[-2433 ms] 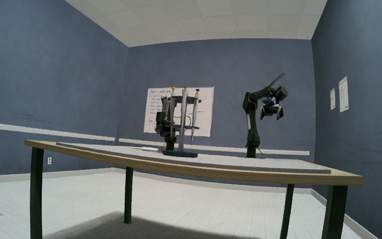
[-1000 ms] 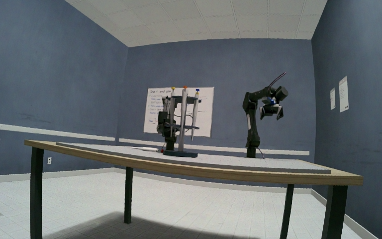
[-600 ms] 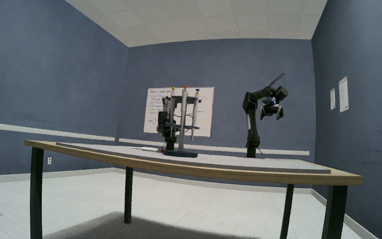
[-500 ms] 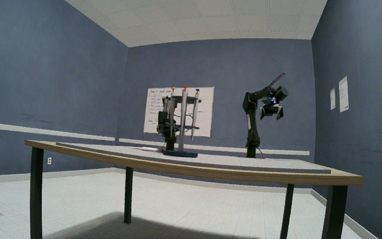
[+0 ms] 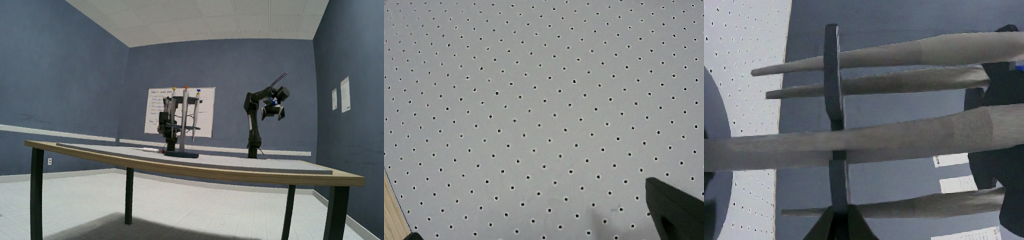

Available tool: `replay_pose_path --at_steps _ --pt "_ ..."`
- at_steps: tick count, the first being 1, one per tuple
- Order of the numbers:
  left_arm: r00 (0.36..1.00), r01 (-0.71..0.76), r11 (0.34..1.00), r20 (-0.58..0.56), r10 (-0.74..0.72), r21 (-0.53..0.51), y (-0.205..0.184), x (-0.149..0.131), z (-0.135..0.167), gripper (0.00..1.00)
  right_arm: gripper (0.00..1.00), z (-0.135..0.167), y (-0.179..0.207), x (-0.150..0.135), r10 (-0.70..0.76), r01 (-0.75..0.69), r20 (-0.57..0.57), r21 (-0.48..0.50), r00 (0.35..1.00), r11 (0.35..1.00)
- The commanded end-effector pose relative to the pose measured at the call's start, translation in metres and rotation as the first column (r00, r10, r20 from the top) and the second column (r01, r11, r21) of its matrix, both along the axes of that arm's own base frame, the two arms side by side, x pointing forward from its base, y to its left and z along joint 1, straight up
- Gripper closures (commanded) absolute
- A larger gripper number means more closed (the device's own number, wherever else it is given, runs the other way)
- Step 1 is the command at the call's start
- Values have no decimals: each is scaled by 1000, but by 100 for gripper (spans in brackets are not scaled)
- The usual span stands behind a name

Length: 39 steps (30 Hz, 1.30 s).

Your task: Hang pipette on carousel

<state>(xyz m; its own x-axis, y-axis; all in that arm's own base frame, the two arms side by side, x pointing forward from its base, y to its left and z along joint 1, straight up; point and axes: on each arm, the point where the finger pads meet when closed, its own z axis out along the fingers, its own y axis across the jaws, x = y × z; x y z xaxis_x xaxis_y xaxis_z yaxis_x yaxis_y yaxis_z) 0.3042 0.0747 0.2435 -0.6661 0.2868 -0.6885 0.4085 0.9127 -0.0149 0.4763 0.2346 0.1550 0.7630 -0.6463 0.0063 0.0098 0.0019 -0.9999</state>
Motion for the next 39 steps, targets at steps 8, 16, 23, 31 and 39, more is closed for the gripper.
replay_pose_path --at_steps 8,16,23,31,39 --pt "999 10 1000 39 -10 8 1 4 9 0 100 14 0 7 -11 11 17 7 1000 1000" --pt "999 10 1000 39 -10 8 1 4 9 0 100 4 3 -4 -38 38 -12 -1 999 999" --pt "999 10 1000 39 -10 8 1 4 9 0 100 10 7 -10 -139 139 11 11 990 990" --pt "999 10 1000 39 -10 8 1 4 9 0 100 9 12 -16 -251 251 6 13 968 968" --pt "999 10 1000 39 -10 8 1 4 9 0 100 5 16 -19 -351 351 -4 8 936 936"
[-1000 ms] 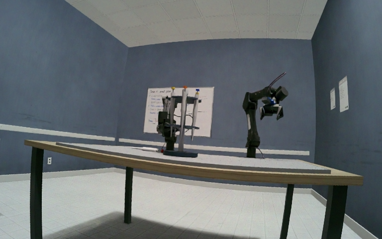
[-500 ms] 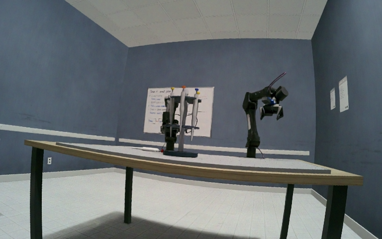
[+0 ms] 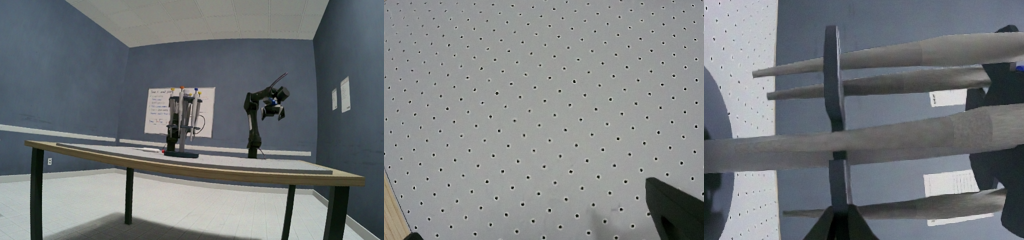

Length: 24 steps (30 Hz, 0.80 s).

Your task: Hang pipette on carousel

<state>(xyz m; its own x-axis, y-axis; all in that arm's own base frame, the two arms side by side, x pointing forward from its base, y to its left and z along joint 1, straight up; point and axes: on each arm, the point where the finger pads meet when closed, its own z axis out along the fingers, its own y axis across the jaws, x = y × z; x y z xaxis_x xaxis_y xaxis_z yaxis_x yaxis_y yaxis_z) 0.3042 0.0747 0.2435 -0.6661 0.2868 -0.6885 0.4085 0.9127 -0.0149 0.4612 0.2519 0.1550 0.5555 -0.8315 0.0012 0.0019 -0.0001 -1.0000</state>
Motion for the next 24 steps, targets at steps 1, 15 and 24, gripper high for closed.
replay_pose_path --at_steps 1,15,24 --pt "999 10 1000 39 -10 8 1 4 9 0 100 2 1 -3 -80 80 1 4 997 997" --pt "999 10 1000 39 -10 8 1 4 9 0 51 5 12 0 -165 165 6 11 986 986" --pt "999 10 1000 39 -10 8 1 4 9 0 51 5 6 -2 -166 166 9 10 986 986"
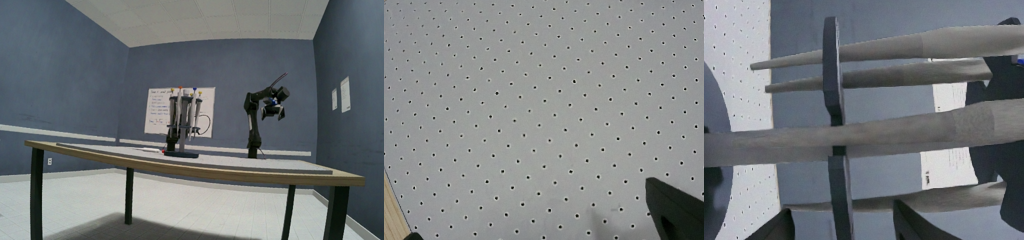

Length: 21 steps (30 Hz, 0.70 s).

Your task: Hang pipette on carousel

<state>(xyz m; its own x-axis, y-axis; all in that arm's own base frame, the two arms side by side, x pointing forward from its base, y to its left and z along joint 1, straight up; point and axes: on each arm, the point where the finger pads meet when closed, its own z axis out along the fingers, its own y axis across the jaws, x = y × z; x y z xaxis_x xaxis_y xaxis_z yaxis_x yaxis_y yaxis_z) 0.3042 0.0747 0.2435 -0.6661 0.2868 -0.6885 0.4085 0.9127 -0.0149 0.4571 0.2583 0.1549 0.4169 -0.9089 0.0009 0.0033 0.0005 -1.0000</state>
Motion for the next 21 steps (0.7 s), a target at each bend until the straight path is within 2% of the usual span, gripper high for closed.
replay_pose_path --at_steps 1,12,21 --pt "999 10 1000 39 -10 8 1 4 9 0 51 6 0 2 -8 8 9 8 1000 1000" --pt "999 10 1000 39 -10 8 1 4 9 0 51 6 0 2 -8 8 9 8 1000 1000" --pt "999 10 1000 39 -10 8 1 4 9 0 51 9 -10 -26 -7 7 15 16 1000 1000"
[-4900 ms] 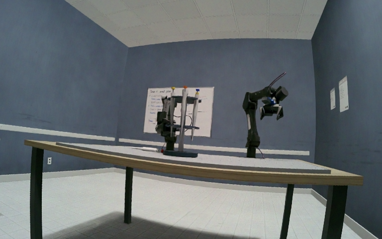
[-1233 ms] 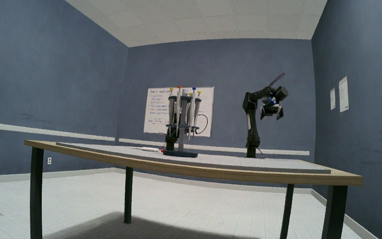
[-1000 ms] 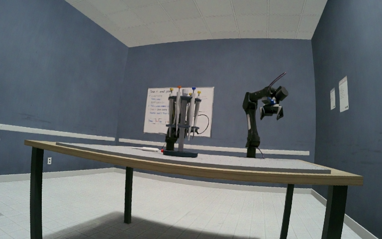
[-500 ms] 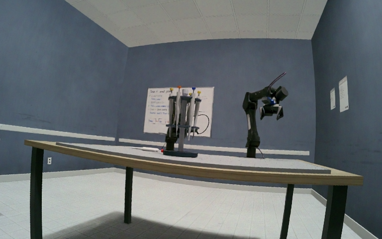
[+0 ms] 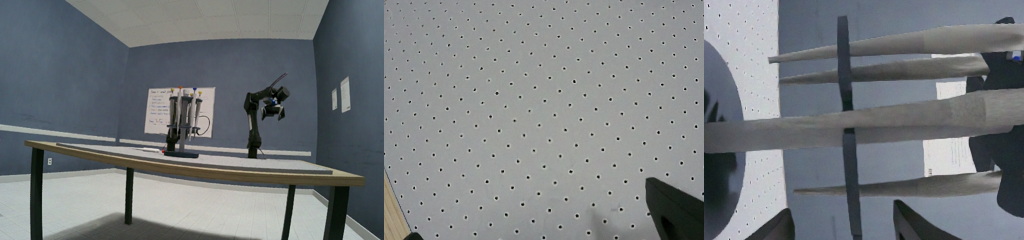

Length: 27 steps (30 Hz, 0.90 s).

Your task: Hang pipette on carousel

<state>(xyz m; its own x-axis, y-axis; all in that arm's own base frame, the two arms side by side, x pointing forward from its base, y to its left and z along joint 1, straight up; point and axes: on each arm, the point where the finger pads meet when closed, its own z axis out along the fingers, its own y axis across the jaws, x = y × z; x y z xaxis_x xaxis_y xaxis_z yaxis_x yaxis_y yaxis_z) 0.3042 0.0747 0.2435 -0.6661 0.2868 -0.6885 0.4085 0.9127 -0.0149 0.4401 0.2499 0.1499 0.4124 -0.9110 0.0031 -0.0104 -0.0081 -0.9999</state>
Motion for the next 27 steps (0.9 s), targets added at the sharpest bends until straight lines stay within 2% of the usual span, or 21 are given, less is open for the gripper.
replay_pose_path --at_steps 1,25,26,27 --pt "999 10 1000 39 -10 8 1 4 9 0 51 14 -2 -9 -2 1 29 24 1000 1000" --pt "999 10 1000 39 -10 8 1 4 9 0 51 12 -25 -60 -2 1 28 24 1000 1000" --pt "999 10 1000 39 -10 8 1 4 9 0 51 9 -25 -54 -3 3 21 15 1000 1000" --pt "999 10 1000 39 -10 8 1 4 9 0 0 7 -40 -58 -36 36 -20 36 999 999"
